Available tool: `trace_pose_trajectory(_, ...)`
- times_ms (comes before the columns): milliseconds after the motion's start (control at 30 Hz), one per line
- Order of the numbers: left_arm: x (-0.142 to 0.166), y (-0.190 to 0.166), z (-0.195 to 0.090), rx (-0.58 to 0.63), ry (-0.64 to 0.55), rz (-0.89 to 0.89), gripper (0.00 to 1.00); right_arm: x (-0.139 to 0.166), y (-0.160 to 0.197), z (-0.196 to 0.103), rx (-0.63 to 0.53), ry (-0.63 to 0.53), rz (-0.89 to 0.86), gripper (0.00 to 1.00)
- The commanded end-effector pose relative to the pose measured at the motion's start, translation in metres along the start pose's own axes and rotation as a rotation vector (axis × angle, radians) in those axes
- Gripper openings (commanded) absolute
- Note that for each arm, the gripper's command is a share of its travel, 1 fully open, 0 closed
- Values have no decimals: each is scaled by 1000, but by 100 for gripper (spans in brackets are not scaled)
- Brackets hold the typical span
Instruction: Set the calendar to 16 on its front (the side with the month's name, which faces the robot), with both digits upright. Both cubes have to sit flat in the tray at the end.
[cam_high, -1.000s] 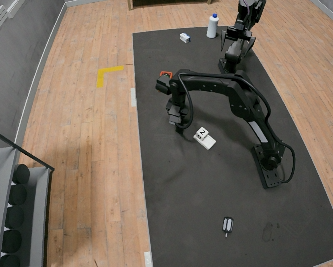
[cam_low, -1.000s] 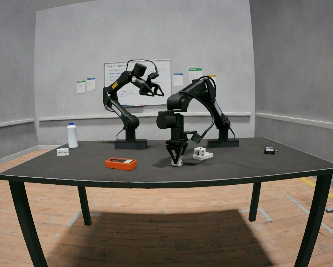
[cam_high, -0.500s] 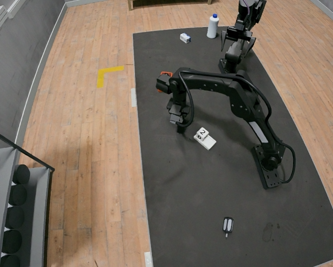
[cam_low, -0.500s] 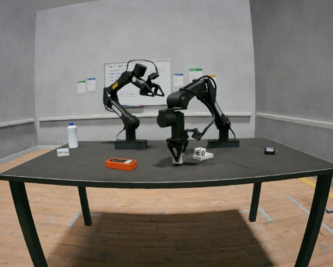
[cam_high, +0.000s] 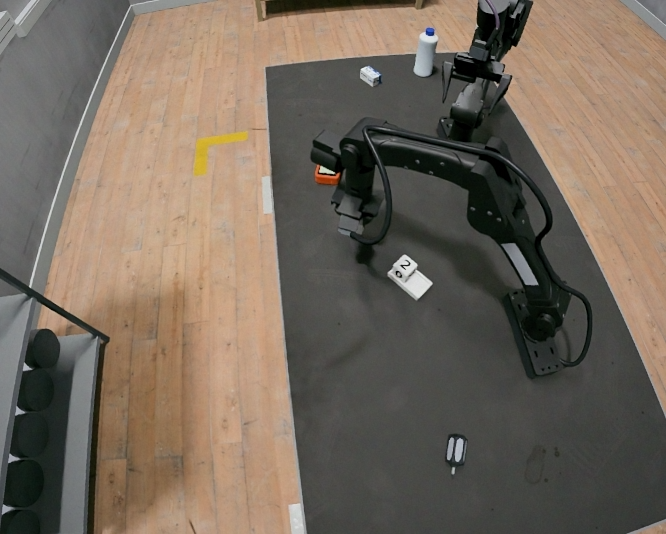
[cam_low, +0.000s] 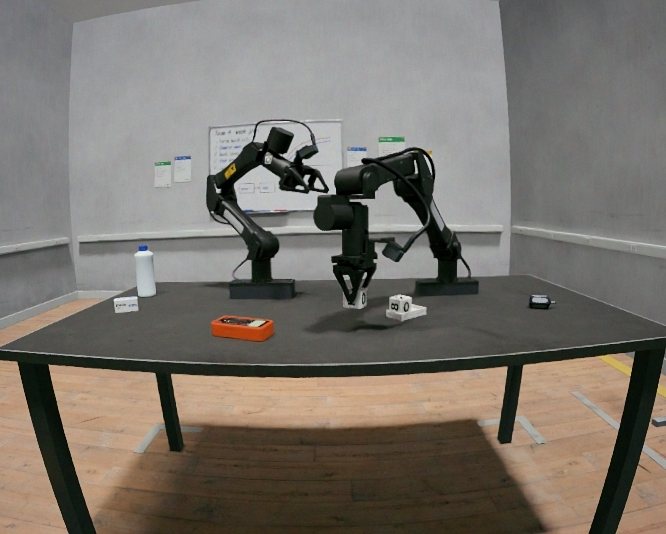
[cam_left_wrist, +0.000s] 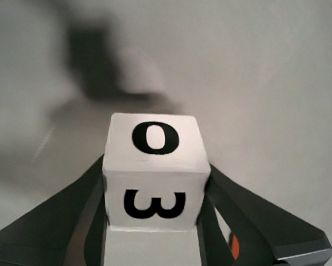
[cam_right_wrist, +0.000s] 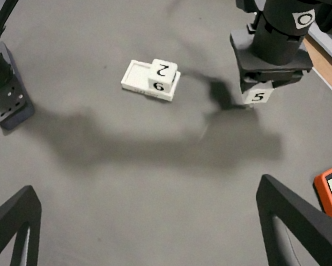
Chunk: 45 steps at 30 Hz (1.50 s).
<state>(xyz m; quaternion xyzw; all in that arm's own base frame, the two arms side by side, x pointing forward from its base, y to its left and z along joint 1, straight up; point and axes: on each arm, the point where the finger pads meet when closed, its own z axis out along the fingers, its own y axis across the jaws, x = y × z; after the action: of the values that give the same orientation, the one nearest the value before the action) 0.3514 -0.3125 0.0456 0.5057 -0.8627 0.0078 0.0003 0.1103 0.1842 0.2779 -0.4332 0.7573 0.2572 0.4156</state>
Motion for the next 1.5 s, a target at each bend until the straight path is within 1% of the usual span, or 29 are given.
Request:
trace_pose_trajectory(0,-12,5,-27,49,5,4,35,-9,-1,-5,5,-23,-4,100)
trace_pose_trajectory(133,-27,30,-37,51,5,5,35,-9,-1,-5,5,-23,-4,100)
trace_pose_trajectory(300,-49,76,-45,45,3,2,35,-9,-1,-5,5,-23,-4,100)
trace_pose_trajectory(400,-61,108,-46,40,2,-1,35,-9,-1,-5,5,-23,-4,100)
trace_pose_trajectory(467,-61,108,-46,40,2,-1,35,-9,-1,-5,5,-23,-4,100)
trace_pose_trajectory(667,-75,154,-40,29,0,-7,35,-9,-1,-5,5,-23,-4,100)
trace_pose_trajectory(867,-81,181,-35,19,-1,-12,35,-9,-1,-5,5,-23,-4,100)
trace_pose_trajectory(1100,-83,191,-33,0,-2,-6,35,-9,-1,-5,5,-23,-4,100)
trace_pose_trajectory(1167,-83,191,-33,-1,-2,34,35,-9,-1,-5,5,-23,-4,100)
trace_pose_trajectory(1233,-83,191,-34,-1,-2,110,35,-9,-1,-5,5,-23,-4,100)
trace_pose_trajectory(1367,-83,188,-35,-1,-3,342,35,-9,-1,-5,5,-23,-4,100)
trace_pose_trajectory(1467,-83,186,-37,3,-4,473,35,-9,-1,-5,5,-23,-4,100)
